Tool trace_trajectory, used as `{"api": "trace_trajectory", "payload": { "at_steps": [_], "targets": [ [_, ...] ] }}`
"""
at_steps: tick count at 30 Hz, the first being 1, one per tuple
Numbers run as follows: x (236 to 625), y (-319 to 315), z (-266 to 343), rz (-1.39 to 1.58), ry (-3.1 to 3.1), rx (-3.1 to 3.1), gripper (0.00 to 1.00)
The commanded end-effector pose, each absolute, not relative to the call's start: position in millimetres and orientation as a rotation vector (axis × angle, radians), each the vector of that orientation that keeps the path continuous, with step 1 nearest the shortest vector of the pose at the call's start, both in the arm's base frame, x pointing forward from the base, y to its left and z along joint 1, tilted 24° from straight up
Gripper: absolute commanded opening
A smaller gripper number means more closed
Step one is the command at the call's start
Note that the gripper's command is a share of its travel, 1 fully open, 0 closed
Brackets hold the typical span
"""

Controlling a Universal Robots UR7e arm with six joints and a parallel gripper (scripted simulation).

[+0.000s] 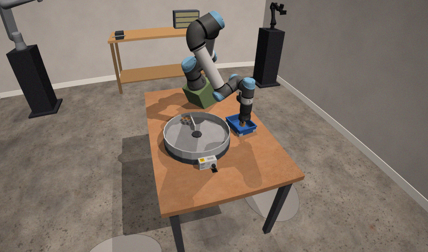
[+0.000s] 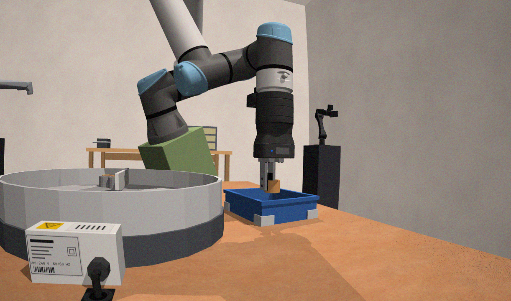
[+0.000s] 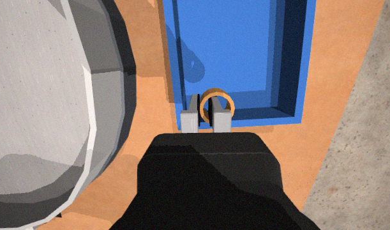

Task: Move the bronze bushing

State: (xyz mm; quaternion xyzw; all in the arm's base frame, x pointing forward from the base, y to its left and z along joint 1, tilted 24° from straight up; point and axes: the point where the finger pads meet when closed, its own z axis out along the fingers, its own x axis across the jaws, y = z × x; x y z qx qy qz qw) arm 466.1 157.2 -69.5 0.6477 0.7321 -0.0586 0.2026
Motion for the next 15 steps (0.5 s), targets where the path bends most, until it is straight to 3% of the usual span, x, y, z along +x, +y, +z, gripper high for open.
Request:
{"api": "trace_trajectory", "payload": {
  "at_steps": [1, 15],
  "targets": [
    [464.2, 155.6, -71.6, -0.168, 2.046, 1.811, 0.0],
    [464.7, 155.9, -71.1, -0.167, 2.045, 1.81, 0.0]
  ]
}}
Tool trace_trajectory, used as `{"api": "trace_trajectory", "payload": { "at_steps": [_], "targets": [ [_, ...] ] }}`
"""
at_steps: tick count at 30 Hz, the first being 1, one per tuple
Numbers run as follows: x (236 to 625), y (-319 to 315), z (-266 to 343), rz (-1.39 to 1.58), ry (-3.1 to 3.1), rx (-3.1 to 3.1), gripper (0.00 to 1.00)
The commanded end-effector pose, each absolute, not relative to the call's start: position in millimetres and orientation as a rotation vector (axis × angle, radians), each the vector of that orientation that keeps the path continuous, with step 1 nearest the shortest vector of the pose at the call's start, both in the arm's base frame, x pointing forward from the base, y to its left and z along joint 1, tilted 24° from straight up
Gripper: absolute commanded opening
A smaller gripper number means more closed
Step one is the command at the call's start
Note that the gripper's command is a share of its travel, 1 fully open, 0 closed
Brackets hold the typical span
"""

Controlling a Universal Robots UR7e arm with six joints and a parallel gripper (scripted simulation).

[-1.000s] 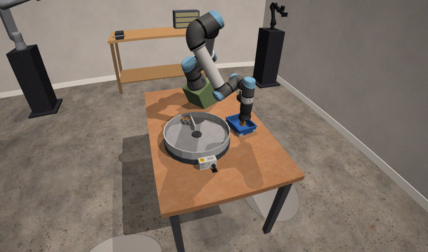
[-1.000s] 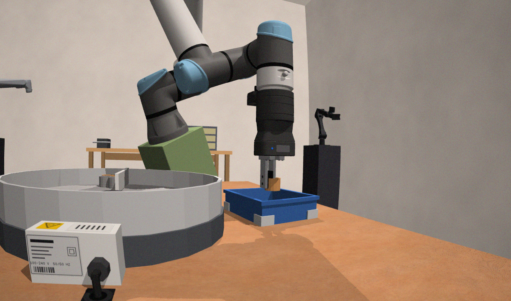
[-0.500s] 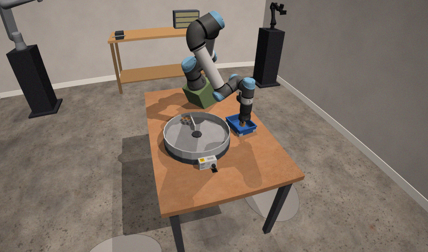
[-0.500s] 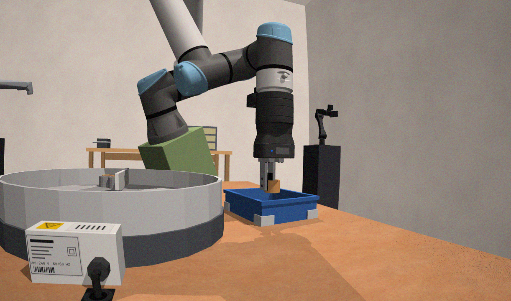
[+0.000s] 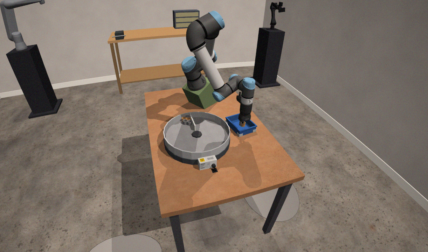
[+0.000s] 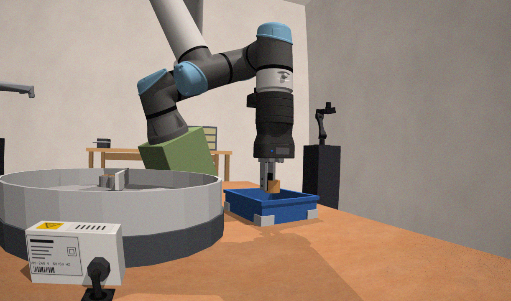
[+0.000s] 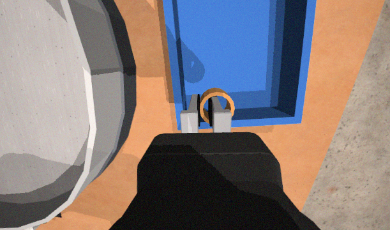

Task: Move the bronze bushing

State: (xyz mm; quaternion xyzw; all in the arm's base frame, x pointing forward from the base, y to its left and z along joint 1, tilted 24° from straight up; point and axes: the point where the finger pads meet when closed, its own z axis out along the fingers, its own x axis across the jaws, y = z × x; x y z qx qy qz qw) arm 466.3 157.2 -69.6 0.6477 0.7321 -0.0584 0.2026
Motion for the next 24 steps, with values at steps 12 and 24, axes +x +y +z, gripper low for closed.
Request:
{"api": "trace_trajectory", "payload": {
  "at_steps": [12, 24],
  "targets": [
    [464.2, 155.6, -71.6, -0.168, 2.046, 1.811, 0.0],
    [464.2, 155.6, -71.6, -0.168, 2.046, 1.811, 0.0]
  ]
}}
